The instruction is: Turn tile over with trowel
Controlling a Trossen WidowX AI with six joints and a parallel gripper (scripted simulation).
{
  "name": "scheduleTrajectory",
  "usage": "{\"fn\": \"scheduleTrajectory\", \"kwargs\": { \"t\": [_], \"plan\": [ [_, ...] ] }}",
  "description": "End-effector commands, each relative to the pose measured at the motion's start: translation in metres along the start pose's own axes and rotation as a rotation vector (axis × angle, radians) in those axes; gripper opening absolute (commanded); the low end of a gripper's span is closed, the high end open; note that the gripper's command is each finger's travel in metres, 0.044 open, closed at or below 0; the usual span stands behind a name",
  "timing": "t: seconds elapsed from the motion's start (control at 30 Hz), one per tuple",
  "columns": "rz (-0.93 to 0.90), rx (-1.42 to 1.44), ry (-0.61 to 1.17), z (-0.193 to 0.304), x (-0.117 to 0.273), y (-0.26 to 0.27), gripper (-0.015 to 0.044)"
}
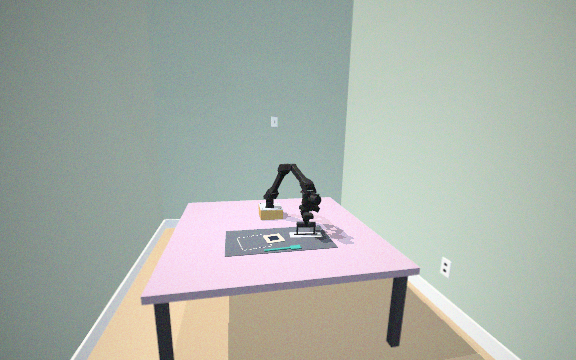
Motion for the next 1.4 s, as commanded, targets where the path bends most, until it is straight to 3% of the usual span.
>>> {"fn": "scheduleTrajectory", "kwargs": {
  "t": [0.0,0.27,1.37],
  "plan": [
    [0.020,0.020,-0.008,0.0008,0.0345,0.0012,0.0270],
    [0.019,-0.002,-0.008,0.0010,0.0370,0.0015,0.0270],
    [0.013,-1.136,-0.018,0.0003,0.0370,0.0005,0.0270]
  ]
}}
Point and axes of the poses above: the point midway between the two fingers, 35 mm back from their tips, its own x axis back along the fingers, its own y axis across the jaws, z = x × y, the point moved 8 cm from there along x, back along the fingers, and after that the axes turned 1 degree about -x, right-handed, at the moved point
